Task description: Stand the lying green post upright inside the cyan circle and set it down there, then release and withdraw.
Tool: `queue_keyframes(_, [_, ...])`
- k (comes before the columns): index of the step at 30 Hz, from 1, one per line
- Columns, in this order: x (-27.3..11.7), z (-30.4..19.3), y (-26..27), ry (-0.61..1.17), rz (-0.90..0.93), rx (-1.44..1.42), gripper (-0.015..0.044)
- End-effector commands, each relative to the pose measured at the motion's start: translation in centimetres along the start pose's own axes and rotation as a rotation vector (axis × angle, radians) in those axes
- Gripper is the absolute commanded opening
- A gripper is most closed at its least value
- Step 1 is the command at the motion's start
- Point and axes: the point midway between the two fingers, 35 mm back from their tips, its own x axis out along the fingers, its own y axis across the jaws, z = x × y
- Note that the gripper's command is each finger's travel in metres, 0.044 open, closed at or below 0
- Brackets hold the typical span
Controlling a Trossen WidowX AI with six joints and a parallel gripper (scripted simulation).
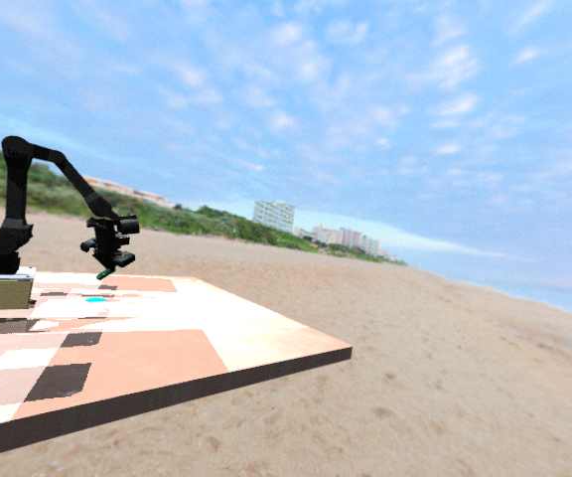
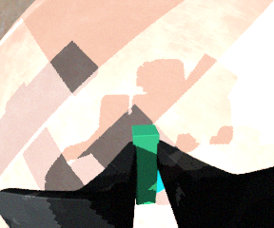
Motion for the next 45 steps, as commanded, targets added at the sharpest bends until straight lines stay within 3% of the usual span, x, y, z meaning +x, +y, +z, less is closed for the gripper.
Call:
queue_keyframes(1, [0.10,-0.15,-0.04,-0.027,0.008,-0.002,0.0023])
queue_keyframes(45, [-0.38,-0.65,-0.85,-0.356,0.037,-0.017,0.0023])
